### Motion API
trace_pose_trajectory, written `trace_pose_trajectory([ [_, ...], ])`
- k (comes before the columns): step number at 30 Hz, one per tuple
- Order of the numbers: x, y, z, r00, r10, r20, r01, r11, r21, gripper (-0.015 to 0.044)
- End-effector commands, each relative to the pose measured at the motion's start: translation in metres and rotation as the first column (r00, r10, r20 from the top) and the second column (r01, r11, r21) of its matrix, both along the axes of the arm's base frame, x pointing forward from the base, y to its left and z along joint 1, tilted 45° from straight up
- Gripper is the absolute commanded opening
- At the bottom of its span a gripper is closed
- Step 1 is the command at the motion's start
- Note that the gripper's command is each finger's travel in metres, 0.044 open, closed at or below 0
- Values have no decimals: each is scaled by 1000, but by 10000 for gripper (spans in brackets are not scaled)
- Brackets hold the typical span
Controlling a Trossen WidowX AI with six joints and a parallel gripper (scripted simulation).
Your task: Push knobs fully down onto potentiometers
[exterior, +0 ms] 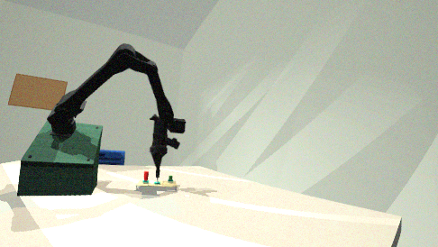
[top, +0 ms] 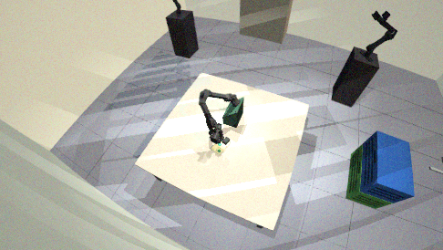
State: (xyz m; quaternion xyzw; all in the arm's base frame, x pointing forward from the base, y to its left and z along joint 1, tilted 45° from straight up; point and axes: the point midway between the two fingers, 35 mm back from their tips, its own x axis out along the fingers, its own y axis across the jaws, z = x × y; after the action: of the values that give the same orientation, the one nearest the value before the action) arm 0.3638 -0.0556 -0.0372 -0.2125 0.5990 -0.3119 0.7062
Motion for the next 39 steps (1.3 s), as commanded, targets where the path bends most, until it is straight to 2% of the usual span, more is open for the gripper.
trace_pose_trajectory([
  [1,1,-9,-7,1000,-15,2,15,1000,-2,0],
  [39,2,-17,-15,1000,-15,2,15,1000,-2,0],
])
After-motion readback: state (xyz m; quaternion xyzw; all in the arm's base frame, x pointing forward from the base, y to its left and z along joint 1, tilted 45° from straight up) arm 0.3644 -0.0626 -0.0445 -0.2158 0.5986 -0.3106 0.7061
